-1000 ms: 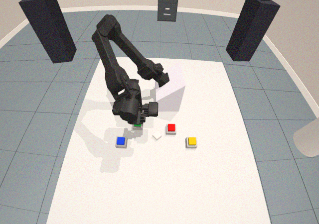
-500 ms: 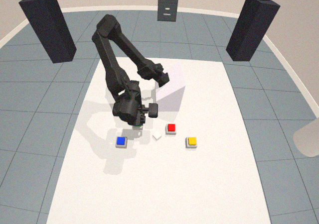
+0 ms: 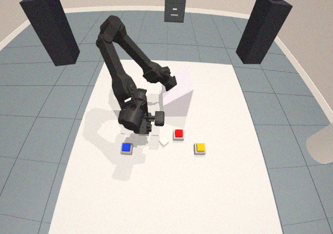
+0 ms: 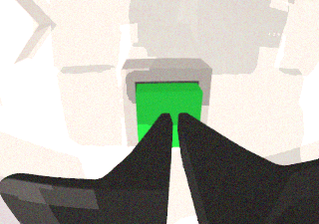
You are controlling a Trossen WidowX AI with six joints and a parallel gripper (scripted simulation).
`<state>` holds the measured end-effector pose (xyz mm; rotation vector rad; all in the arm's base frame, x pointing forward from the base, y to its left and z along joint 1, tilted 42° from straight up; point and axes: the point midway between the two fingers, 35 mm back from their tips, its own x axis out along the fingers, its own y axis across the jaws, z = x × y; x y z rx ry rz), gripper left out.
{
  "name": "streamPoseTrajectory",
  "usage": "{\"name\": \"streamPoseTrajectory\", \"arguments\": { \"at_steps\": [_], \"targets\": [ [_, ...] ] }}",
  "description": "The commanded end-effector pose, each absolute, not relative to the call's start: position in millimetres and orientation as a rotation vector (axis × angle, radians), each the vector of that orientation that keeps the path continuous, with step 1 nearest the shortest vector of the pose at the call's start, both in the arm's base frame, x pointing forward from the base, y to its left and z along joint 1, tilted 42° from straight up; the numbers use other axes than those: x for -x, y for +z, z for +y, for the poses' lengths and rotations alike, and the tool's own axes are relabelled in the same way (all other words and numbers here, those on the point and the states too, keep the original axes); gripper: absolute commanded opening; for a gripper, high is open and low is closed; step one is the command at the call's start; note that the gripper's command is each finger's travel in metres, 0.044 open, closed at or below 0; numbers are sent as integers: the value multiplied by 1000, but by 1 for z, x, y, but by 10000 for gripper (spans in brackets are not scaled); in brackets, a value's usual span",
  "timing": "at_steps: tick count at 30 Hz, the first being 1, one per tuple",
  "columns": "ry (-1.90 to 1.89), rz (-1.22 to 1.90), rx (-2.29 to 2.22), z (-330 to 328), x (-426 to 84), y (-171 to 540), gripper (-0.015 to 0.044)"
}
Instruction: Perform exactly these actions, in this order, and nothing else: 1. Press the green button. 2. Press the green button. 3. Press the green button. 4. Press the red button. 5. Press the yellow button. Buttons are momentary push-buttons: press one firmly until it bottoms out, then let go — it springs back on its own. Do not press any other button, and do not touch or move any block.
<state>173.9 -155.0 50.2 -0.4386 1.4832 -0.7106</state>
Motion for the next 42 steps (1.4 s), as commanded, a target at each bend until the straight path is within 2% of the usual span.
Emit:
{"name": "streamPoseTrajectory", "arguments": {
  "at_steps": [1, 23, 29, 42],
  "targets": [
    [-703, 1493, 441, -158, -173, 44, 20],
    [-704, 1493, 441, -160, -172, 42, 20],
    [-703, 1493, 440, -138, -174, 66, 20],
    [-702, 1493, 439, -147, -174, 56, 20]
  ]
}}
